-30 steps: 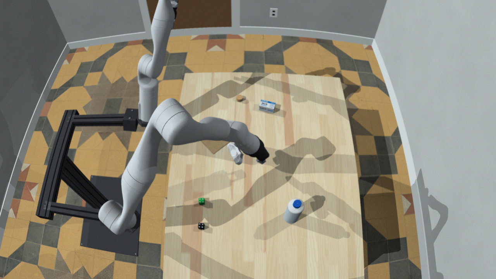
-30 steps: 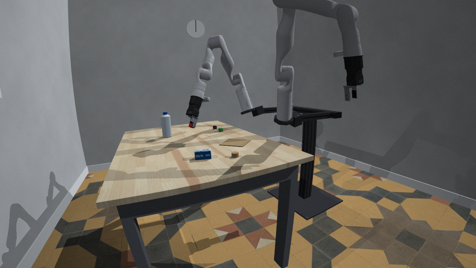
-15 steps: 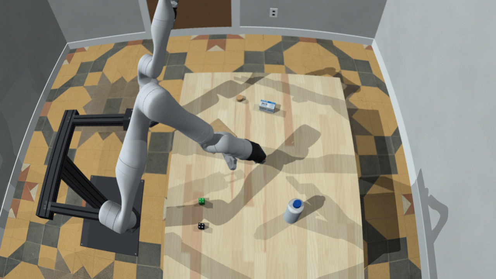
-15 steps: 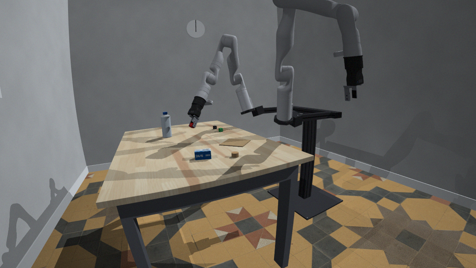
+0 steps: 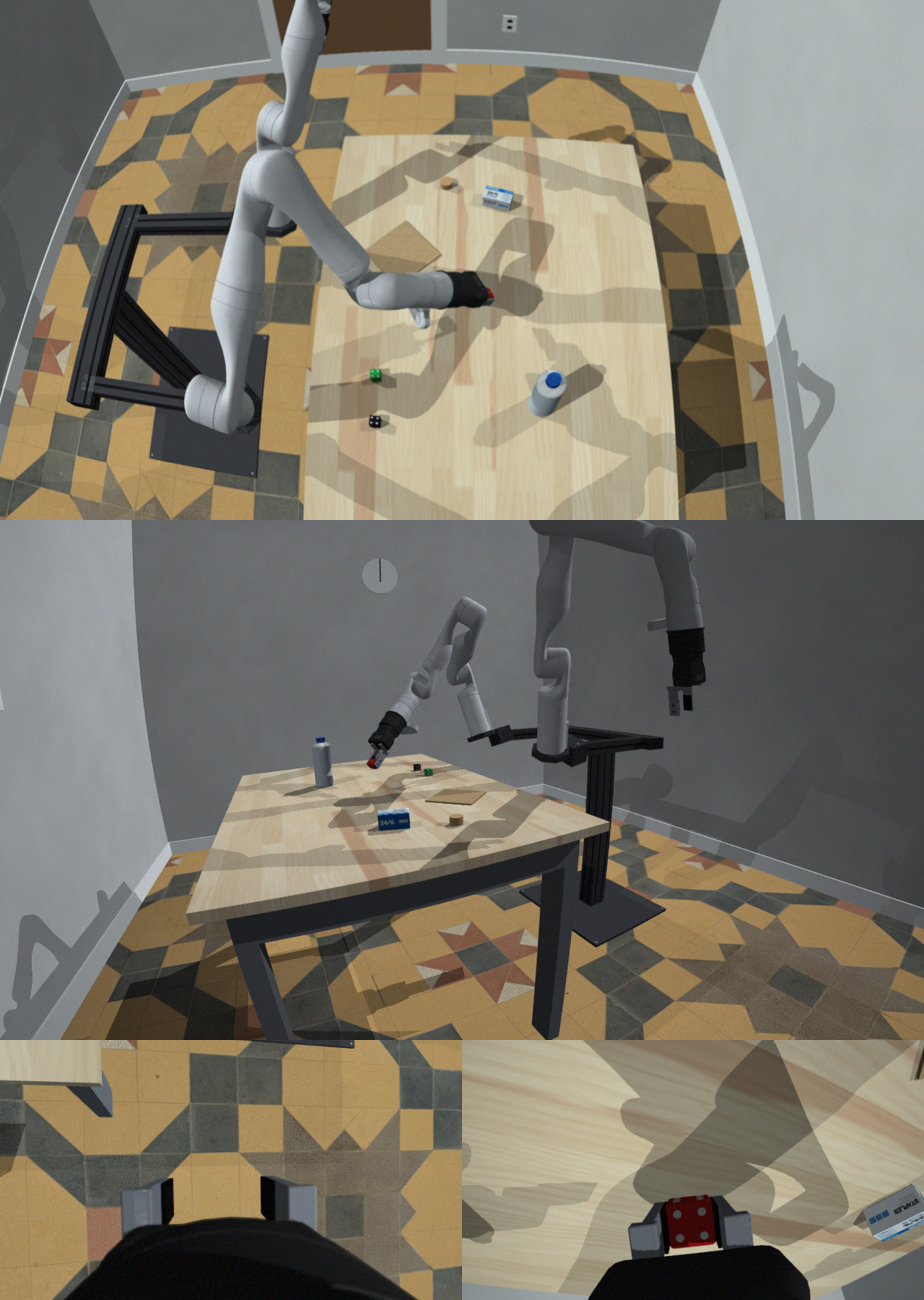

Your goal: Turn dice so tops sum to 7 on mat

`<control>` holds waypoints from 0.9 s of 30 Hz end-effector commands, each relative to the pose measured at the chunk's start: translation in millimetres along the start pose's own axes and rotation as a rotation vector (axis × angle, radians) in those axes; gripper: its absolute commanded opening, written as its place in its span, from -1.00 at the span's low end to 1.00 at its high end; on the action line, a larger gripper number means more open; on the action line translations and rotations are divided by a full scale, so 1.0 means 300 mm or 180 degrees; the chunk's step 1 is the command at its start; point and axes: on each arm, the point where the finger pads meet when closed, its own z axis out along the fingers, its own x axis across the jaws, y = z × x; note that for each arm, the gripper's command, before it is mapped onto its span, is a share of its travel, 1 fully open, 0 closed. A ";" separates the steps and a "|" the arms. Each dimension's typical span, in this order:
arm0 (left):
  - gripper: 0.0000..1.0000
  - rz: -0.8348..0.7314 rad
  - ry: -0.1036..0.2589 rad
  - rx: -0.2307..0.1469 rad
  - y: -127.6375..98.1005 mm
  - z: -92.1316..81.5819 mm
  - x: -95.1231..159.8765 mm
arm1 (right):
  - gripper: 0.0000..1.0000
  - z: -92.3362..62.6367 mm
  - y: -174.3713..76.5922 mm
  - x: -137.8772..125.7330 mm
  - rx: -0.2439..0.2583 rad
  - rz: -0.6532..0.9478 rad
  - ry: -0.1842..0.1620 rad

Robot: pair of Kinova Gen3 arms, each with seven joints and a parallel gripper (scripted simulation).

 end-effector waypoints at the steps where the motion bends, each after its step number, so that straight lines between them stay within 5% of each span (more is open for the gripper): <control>1: 1.00 -0.0001 -0.0001 -0.0006 0.001 -0.002 0.001 | -0.02 -0.001 0.003 0.001 -0.0167 0.0003 0.0001; 9: 1.00 -0.0001 -0.0001 -0.0006 0.001 -0.002 0.001 | -0.02 0.000 0.001 0.003 -0.0452 0.0009 0.0002; 27: 1.00 -0.0001 -0.0001 -0.0006 0.001 -0.002 0.001 | -0.02 -0.006 0.003 -0.001 -0.0681 -0.0007 -0.0001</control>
